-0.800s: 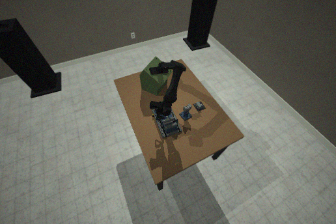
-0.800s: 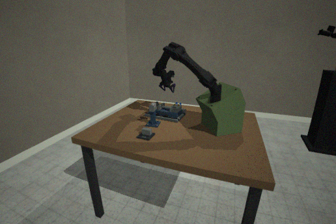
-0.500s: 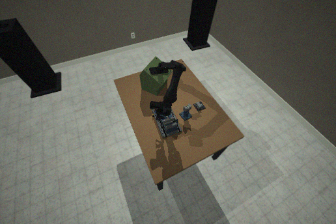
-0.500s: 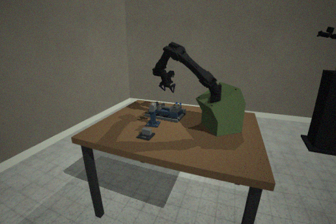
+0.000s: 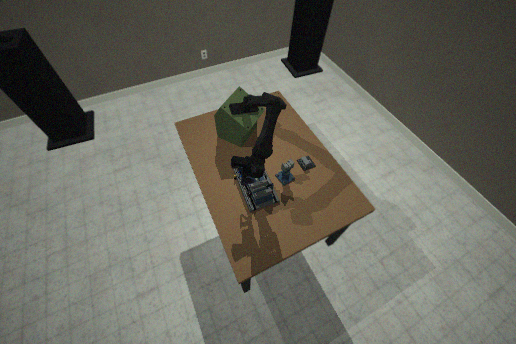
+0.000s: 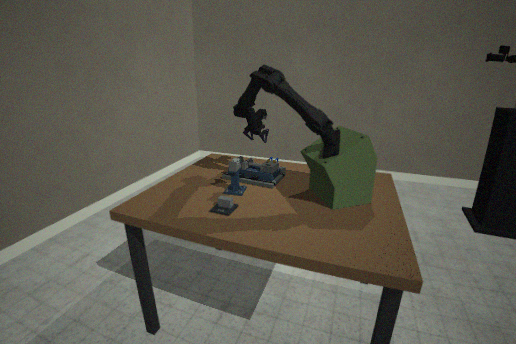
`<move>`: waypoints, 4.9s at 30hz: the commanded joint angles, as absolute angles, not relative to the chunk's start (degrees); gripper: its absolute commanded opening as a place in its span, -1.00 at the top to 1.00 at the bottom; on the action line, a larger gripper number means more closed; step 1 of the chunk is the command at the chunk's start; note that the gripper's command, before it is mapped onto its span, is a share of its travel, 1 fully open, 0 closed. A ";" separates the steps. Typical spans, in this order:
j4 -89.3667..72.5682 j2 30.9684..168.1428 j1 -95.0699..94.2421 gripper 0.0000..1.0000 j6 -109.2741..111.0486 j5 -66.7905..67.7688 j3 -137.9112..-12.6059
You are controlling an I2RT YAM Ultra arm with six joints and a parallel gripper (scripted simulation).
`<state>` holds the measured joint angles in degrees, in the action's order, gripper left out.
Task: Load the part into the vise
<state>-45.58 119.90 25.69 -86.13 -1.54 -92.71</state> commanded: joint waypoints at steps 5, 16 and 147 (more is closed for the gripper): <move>-40.99 111.78 22.72 -1.00 -76.71 -0.37 -88.84; -33.65 101.80 18.20 -1.00 -62.30 0.02 -83.67; -59.34 95.79 -30.65 -0.62 58.09 -2.96 -97.07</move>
